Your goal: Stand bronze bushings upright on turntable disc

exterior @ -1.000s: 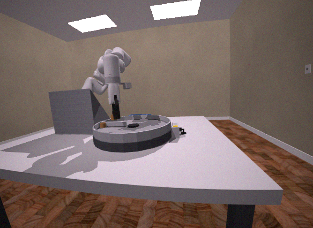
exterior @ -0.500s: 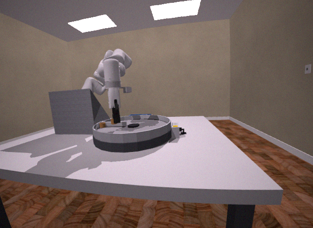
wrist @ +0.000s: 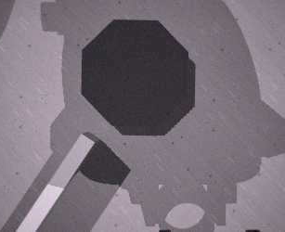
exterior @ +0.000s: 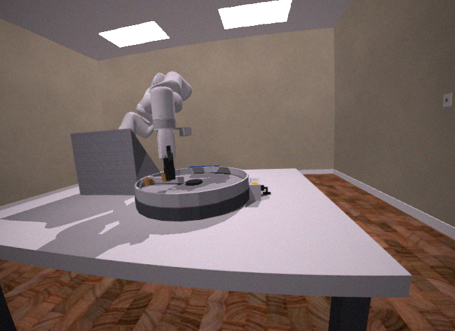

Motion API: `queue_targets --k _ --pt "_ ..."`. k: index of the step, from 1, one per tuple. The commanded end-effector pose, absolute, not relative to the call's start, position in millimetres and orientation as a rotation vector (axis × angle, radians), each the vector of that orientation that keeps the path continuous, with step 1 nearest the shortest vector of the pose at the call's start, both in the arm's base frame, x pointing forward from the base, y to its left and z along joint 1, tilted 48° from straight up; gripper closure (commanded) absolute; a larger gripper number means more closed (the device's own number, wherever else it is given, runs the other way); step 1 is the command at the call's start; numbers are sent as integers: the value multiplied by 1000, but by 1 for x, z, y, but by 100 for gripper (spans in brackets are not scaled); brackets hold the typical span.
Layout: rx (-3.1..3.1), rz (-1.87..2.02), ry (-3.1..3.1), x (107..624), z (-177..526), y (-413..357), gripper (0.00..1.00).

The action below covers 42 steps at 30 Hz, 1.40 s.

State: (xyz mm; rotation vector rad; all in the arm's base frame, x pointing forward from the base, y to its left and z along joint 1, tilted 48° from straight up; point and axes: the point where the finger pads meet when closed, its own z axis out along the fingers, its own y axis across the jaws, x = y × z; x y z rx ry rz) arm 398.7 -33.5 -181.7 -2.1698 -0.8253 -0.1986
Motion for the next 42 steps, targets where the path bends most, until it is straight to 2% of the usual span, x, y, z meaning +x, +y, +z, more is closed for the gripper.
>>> queue_targets --k 1,42 --pt "-2172 -202 -826 400 -182 -33 100" --pt "-2172 -202 -826 397 -198 -16 100"
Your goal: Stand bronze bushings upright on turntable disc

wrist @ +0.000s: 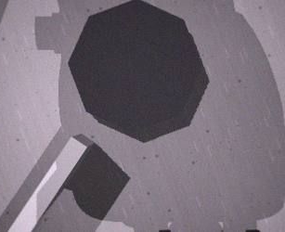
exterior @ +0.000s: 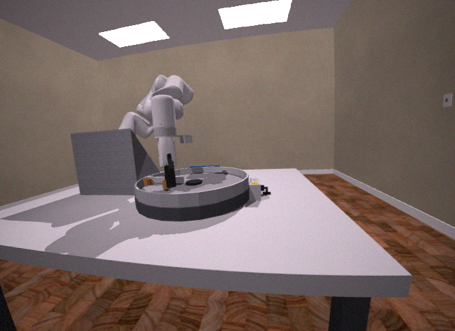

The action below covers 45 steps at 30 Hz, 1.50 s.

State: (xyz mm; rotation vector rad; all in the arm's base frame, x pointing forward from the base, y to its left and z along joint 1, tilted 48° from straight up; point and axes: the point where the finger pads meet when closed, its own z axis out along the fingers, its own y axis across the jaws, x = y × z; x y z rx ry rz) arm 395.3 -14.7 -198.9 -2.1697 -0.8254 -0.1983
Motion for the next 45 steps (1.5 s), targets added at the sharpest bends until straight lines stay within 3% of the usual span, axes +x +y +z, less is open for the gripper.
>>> queue_targets --k 1,37,38,45 --pt "-2172 -202 -826 397 -198 -16 100" --pt "-2172 -202 -826 396 -202 -12 100" --pt "-2172 -202 -826 396 -202 -12 58" --pt "-2172 -202 -826 396 -202 -12 58"
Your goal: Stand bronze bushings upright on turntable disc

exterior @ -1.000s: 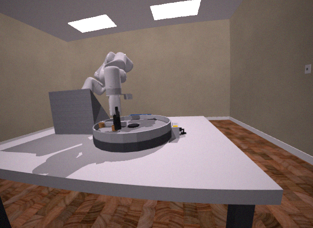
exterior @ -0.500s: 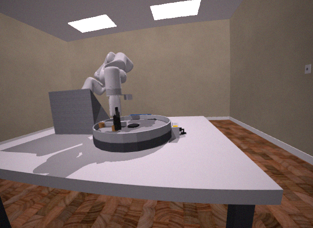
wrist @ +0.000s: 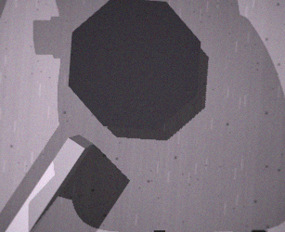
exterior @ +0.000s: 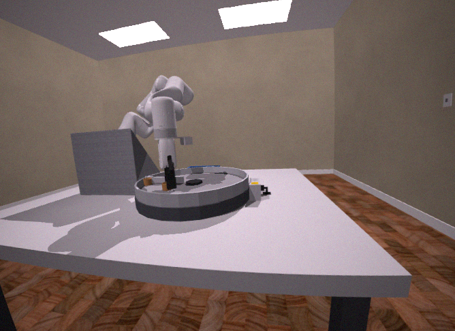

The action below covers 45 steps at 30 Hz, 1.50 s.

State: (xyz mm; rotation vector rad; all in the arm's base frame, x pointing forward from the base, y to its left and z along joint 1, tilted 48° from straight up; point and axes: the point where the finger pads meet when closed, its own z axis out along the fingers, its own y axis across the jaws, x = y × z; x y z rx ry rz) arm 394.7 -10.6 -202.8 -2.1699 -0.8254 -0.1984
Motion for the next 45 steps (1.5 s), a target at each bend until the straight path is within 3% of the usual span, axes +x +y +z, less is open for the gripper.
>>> queue_targets --k 1,45 --pt "-2172 -202 -826 396 -202 -12 58" --pt "-2172 -202 -826 402 -169 -47 58"
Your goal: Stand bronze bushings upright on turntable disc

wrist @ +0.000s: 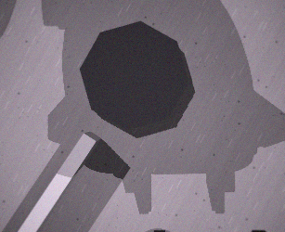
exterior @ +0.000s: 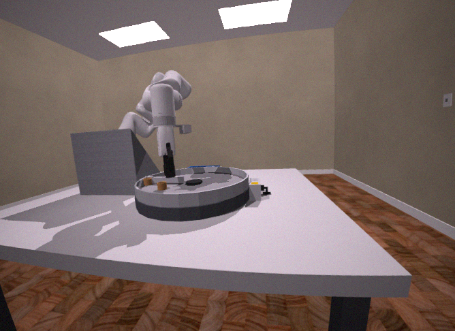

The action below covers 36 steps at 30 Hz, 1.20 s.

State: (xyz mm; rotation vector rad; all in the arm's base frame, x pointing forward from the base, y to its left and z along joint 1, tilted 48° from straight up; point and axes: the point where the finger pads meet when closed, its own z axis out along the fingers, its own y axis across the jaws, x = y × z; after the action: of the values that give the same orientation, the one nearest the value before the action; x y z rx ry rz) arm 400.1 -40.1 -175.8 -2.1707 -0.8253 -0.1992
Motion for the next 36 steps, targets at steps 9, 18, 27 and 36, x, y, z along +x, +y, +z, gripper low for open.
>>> queue_targets --k 9,18,27,36 --pt "-2172 -202 -826 402 -169 -48 58" --pt "-2172 -202 -826 401 -152 -32 59" --pt "-2173 -202 -826 390 -78 36 59" --pt "-2169 -203 -825 374 12 122 59"
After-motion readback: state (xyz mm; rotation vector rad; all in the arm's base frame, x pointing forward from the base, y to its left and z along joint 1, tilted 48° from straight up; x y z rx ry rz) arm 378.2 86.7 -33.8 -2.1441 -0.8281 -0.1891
